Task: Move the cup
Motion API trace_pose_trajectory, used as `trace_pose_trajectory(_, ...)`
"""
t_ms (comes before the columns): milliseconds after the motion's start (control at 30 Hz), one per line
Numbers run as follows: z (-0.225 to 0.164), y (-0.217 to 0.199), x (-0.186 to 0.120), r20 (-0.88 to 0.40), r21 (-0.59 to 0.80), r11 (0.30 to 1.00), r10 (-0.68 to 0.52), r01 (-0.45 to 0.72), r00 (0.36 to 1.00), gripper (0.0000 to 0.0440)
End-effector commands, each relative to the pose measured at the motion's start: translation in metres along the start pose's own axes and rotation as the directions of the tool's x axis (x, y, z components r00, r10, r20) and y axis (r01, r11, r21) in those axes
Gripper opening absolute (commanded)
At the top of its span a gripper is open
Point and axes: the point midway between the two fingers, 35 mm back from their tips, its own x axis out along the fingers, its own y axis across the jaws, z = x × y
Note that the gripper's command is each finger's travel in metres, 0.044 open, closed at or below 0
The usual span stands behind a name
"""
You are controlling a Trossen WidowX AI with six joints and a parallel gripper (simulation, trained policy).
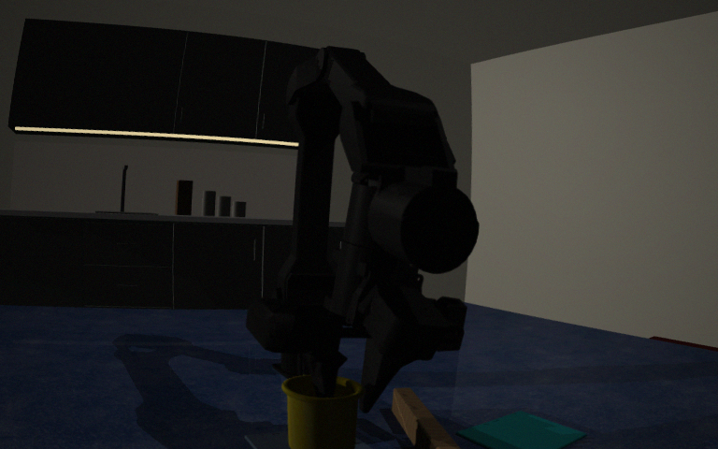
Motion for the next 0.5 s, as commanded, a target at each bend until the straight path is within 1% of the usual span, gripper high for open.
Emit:
trace_pose_trajectory(0,-0.001,0.0,0.012,-0.014,-0.039,0.999,0.009,-0.009,1.0,0.0179)
trace_pose_trajectory(33,-0.001,0.0,0.014,-0.014,-0.052,0.999,0.011,-0.012,1.0,0.0174)
trace_pose_trajectory(67,-0.001,0.0,0.016,-0.014,-0.065,0.998,0.012,-0.013,1.0,0.0153)
trace_pose_trajectory(267,-0.001,-0.001,0.024,-0.02,-0.146,0.989,0.009,-0.011,1.0,0.0008)
trace_pose_trajectory(300,-0.001,-0.002,0.023,-0.02,-0.157,0.987,0.008,-0.011,1.0,0.0)
trace_pose_trajectory(467,0.004,-0.003,0.015,0.004,-0.201,0.979,0.013,-0.012,1.0,0.0)
